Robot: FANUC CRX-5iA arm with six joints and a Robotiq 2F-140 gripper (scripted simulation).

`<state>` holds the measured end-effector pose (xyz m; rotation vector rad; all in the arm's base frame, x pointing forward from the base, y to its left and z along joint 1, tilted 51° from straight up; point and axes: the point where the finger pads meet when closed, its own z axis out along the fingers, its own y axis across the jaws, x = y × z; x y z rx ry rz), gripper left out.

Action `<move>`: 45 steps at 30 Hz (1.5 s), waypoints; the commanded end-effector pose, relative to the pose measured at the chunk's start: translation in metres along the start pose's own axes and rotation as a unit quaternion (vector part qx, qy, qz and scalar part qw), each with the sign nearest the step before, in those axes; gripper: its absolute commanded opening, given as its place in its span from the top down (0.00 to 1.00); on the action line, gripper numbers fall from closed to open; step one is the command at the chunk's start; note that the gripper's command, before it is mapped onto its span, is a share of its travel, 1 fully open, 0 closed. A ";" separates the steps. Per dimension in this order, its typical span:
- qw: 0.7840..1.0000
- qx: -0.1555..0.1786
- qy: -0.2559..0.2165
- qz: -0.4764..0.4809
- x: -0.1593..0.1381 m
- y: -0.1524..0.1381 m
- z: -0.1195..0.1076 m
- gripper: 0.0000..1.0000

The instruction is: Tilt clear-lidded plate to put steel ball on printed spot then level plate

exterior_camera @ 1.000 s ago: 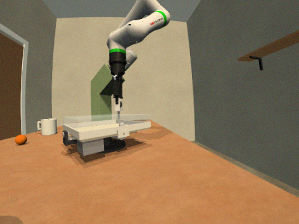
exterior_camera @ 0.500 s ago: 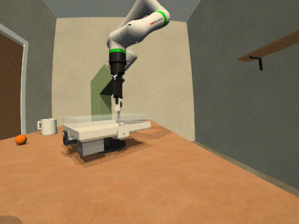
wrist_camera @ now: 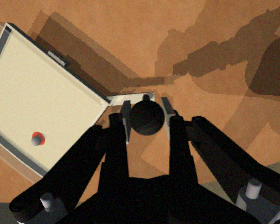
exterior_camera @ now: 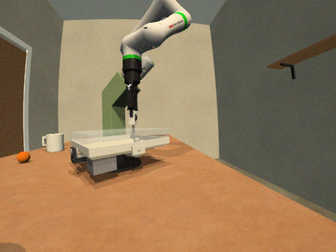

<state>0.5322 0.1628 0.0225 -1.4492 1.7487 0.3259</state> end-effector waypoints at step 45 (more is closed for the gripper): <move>1.000 0.000 0.000 0.000 0.000 0.000 0.000 0.58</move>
